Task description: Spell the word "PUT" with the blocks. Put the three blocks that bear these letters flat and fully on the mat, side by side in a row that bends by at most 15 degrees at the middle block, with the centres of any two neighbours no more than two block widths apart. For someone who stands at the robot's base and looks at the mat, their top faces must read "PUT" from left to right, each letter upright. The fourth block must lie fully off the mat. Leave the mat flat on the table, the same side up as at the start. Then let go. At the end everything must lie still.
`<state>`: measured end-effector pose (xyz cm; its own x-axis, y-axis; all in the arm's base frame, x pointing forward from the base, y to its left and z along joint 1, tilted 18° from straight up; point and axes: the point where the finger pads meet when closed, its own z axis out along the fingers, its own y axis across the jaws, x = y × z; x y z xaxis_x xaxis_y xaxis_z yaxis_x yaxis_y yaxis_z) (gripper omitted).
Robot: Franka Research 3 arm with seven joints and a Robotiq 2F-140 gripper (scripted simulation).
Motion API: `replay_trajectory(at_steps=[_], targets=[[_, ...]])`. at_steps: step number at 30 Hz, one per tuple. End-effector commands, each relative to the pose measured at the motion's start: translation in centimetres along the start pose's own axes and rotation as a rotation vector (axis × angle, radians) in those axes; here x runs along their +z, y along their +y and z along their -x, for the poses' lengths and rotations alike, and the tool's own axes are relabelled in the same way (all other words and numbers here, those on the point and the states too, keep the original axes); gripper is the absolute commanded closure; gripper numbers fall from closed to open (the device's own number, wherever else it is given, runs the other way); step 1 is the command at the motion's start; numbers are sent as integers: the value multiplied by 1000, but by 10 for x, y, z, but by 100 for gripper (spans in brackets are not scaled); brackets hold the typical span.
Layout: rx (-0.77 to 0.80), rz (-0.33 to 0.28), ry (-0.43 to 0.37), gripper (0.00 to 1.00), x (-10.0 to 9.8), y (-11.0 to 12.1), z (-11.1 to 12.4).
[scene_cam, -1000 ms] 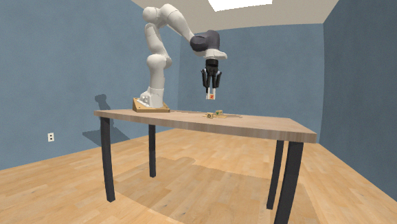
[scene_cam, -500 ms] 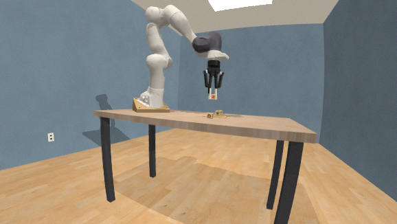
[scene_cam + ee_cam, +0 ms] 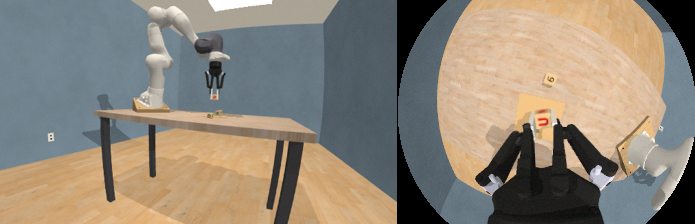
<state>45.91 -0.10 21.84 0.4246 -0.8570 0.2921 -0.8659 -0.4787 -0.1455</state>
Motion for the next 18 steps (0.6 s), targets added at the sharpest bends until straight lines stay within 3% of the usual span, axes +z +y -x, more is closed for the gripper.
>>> replay_trajectory(at_steps=[1, 18], targets=[[139, -6, -5, 84, -1, -6, 5], [346, -3, -12, 84, 1, -18, 33]])
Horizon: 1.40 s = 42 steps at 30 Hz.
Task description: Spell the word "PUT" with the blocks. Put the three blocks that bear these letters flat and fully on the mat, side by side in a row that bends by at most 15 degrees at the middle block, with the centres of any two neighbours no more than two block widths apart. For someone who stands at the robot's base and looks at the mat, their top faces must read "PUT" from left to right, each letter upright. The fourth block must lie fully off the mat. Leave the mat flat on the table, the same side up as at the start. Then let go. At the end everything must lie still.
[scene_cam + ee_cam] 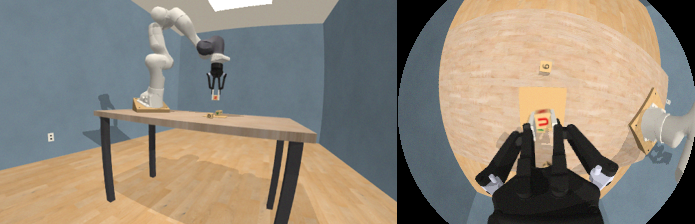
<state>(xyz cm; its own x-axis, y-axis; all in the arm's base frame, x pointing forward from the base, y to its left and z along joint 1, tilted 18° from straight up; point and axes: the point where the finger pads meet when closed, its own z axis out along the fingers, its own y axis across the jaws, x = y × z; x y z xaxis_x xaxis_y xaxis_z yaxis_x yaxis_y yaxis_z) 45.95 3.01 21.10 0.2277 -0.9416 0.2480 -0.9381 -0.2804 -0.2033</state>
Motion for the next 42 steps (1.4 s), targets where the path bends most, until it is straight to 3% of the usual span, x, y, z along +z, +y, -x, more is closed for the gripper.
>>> replay_trajectory(at_steps=[1, 8, 28, 42], targets=[[139, -4, -7, 84, 0, -4, 7], [217, -2, -10, 84, 0, -6, 18], [218, -2, -10, 84, 5, -6, 19], [218, -2, -10, 84, 63, -6, 19]])
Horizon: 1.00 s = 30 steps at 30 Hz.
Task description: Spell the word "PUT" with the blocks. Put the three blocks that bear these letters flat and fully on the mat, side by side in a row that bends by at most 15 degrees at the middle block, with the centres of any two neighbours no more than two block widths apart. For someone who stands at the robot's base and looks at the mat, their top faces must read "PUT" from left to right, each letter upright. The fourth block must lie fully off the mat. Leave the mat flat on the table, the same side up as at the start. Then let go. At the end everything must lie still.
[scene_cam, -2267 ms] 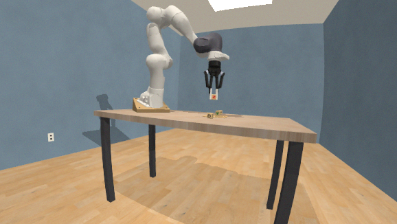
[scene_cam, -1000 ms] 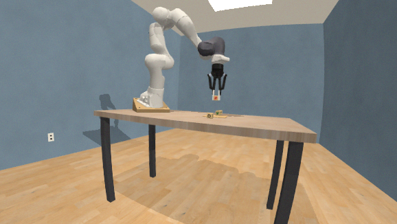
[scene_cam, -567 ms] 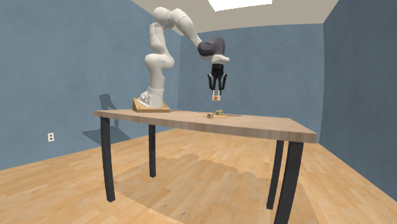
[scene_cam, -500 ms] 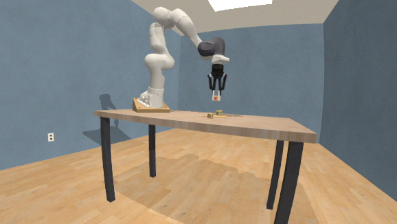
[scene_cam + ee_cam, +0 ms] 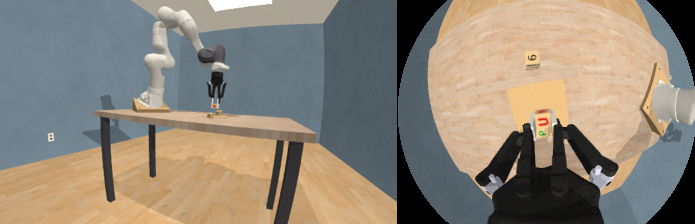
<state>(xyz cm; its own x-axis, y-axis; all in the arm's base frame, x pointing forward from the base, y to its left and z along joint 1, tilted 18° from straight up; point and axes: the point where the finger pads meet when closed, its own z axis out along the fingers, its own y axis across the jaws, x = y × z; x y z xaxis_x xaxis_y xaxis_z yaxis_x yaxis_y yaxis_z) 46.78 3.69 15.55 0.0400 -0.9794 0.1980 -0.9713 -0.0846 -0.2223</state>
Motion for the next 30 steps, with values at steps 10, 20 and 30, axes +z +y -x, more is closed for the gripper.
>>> replay_trajectory(at_steps=[10, 20, 30], targets=[[20, -28, -4, 84, 37, -9, 3], [20, -28, -4, 84, 43, -9, 3], [20, -28, -4, 84, 43, -9, 3]])
